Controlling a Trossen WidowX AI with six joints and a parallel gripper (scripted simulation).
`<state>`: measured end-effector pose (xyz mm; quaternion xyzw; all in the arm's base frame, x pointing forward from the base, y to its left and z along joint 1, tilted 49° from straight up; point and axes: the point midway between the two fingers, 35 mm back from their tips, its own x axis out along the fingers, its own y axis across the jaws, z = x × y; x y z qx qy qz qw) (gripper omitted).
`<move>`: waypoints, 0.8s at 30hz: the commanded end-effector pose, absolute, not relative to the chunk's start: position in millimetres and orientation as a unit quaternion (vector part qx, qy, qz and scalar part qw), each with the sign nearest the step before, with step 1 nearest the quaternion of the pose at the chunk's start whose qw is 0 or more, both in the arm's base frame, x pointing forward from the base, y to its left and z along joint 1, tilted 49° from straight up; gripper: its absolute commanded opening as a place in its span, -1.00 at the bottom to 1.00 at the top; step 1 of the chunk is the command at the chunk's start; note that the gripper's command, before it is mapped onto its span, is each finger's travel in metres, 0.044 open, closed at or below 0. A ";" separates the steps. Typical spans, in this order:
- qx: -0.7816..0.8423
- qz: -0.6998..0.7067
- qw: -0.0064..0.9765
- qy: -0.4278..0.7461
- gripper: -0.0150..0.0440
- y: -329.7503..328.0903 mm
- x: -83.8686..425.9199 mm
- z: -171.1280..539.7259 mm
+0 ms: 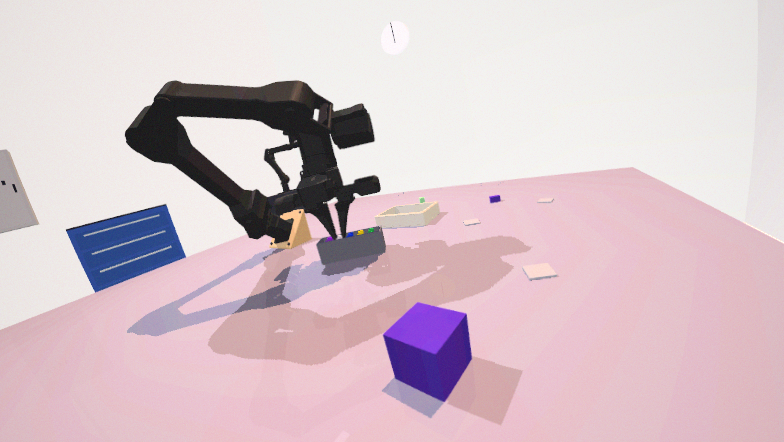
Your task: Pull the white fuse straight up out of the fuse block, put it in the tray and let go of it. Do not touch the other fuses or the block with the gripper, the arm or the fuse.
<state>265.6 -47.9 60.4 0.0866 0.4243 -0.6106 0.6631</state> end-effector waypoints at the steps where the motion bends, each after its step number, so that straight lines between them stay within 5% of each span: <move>1: 0.087 -0.610 0.663 0.424 -0.35 -47.8 265.7 60.5; 24: 0.086 -0.610 0.663 0.424 -0.49 -42.9 266.8 64.7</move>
